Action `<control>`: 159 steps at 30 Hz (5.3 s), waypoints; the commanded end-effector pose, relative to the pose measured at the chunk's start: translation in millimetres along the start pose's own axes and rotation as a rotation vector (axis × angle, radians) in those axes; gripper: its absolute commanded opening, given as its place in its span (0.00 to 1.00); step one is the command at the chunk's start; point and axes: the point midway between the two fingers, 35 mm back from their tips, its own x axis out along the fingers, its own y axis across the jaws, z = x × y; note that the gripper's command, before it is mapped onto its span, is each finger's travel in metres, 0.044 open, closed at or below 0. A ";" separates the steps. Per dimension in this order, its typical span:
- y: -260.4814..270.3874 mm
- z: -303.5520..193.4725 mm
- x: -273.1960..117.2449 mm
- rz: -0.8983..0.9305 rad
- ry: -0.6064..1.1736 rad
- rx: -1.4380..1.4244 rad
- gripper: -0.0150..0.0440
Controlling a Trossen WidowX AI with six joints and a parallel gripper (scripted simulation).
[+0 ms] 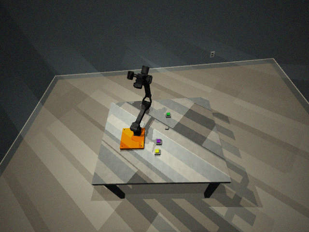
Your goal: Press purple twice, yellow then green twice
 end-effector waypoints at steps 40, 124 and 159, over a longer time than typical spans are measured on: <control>-214.6 410.3 -171.6 1.422 -2.063 0.811 0.93; -222.6 457.7 -229.6 1.462 -2.036 0.766 0.29; -226.5 478.0 -250.6 1.463 -2.036 0.765 0.29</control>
